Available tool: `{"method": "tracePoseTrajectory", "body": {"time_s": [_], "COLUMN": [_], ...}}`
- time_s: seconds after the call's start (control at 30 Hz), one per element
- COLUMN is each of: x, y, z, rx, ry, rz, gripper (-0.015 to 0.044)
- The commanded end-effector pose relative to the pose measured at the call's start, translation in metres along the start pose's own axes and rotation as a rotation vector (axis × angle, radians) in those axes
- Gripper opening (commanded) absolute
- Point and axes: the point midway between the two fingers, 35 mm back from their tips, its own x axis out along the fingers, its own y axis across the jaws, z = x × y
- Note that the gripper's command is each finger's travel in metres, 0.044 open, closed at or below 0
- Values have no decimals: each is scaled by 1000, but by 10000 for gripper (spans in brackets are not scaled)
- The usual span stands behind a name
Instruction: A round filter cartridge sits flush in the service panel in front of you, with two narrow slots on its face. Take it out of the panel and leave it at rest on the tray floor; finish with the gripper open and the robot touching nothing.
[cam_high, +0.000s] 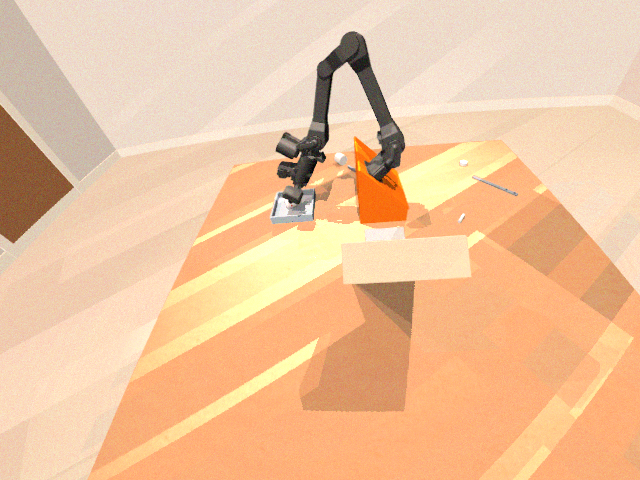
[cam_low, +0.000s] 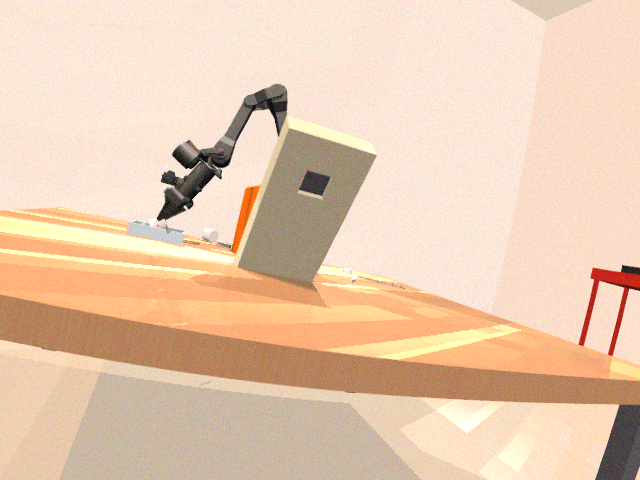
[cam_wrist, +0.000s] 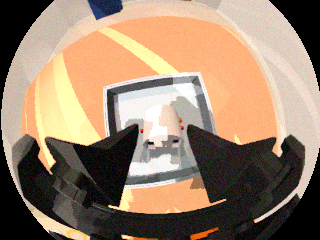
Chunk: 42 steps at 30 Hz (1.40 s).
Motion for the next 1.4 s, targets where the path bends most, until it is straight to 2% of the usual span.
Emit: {"method": "tracePoseTrajectory", "body": {"time_s": [0.0, 0.13, 0.23, 0.4, 0.47, 1.37], "x": [0, 0, -6, -53, -61, -53], "y": [0, 0, 0, 0, 0, 0], "z": [1, 1, 5, 33, 36, 34], "rx": [1, 1, 1, 0, 0, -5], "ry": [-2, -2, -2, -1, -1, -11], "rz": [0, 0, 0, 1, 1, -4], "gripper": [341, 440, 440, 440, 440, 440]}}
